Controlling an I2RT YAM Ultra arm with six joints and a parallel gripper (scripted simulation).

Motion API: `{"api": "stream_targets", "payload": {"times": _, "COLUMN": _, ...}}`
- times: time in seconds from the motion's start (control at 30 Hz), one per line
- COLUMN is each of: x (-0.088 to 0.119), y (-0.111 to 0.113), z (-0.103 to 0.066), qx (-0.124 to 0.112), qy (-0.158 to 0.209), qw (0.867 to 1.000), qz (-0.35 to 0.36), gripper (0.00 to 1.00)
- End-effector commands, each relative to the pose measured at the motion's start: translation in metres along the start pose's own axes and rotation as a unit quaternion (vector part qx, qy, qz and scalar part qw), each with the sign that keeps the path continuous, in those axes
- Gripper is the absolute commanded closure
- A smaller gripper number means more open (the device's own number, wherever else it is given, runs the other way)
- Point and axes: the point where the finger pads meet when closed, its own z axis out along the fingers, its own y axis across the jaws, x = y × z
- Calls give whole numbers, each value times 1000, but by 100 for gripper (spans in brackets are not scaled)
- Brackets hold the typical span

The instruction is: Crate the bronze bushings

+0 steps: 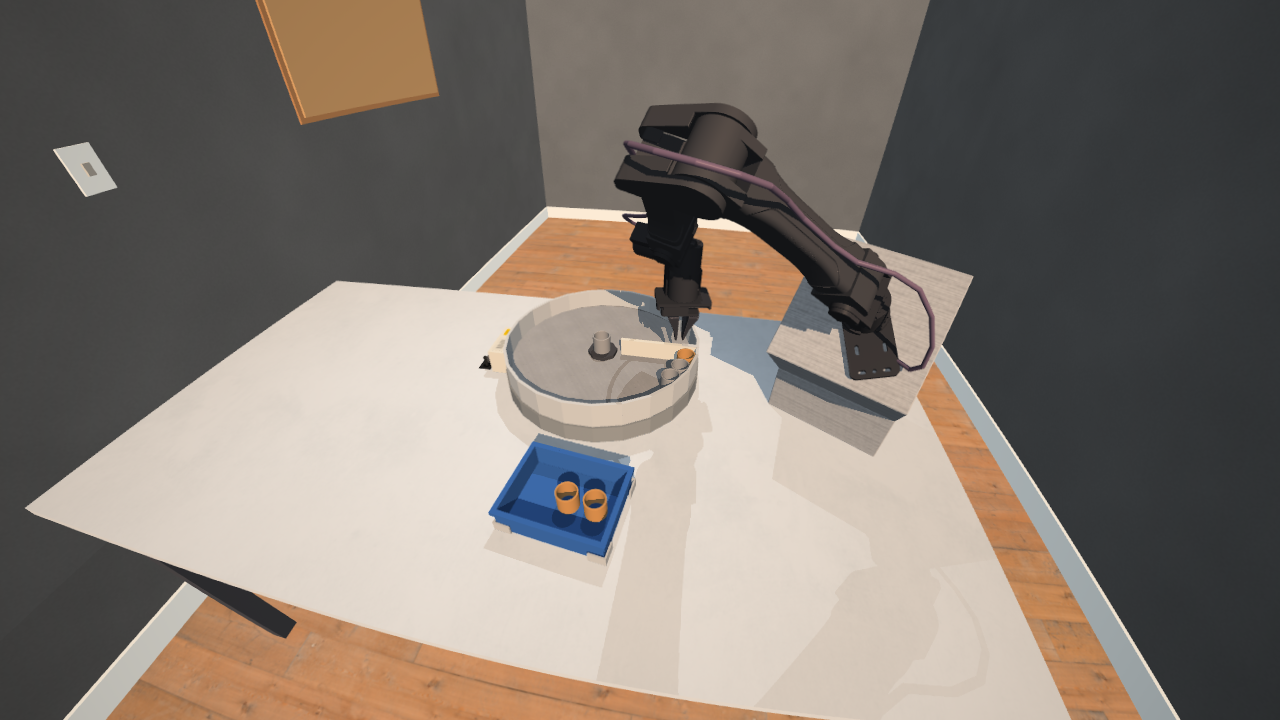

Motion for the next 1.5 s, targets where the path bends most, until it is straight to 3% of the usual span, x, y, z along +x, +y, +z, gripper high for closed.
{"api": "stream_targets", "payload": {"times": 0.0, "x": -7, "y": 15, "z": -13, "qx": -15, "qy": -14, "qw": 1000, "qz": -4, "gripper": 87}}
{"api": "stream_targets", "payload": {"times": 1.13, "x": -7, "y": 14, "z": -13, "qx": -16, "qy": -14, "qw": 1000, "qz": -4, "gripper": 87}}
{"api": "stream_targets", "payload": {"times": 1.23, "x": 0, "y": -1, "z": -8, "qx": -8, "qy": -7, "qw": 1000, "qz": 5, "gripper": 87}}
{"api": "stream_targets", "payload": {"times": 1.47, "x": -1, "y": -1, "z": -8, "qx": -11, "qy": -10, "qw": 1000, "qz": 0, "gripper": 87}}
